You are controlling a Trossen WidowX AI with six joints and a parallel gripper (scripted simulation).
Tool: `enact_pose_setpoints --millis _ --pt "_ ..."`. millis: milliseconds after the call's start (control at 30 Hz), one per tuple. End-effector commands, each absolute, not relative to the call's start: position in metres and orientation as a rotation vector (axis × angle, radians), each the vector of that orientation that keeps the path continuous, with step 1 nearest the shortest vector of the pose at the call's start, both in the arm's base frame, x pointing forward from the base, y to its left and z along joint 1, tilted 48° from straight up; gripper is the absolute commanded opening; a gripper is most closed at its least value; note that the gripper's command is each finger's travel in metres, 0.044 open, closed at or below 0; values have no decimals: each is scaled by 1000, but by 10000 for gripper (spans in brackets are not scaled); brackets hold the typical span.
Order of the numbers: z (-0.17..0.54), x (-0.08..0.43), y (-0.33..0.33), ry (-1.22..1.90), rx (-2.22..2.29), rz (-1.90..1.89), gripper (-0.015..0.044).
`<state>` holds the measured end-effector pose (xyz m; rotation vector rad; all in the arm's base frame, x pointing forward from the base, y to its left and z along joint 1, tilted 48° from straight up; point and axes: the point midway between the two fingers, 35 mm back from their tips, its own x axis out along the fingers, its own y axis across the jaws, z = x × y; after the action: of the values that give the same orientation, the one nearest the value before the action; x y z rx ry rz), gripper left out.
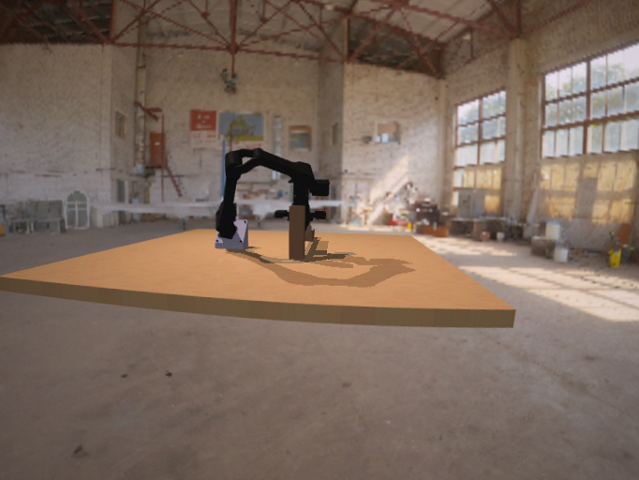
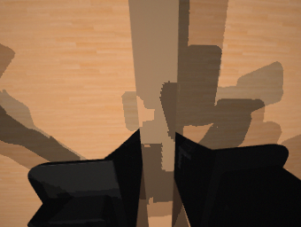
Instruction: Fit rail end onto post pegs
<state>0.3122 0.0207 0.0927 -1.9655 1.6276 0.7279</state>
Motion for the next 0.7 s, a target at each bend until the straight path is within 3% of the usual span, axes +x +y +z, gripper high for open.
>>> enact_pose_setpoints --millis 0,67,600,667 --pt "96 313 20 1623 -1969 729 0" --pt "96 313 20 1623 -1969 729 0" --pt "93 312 20 1627 -1966 728 420" --pt "93 312 20 1627 -1966 728 440"
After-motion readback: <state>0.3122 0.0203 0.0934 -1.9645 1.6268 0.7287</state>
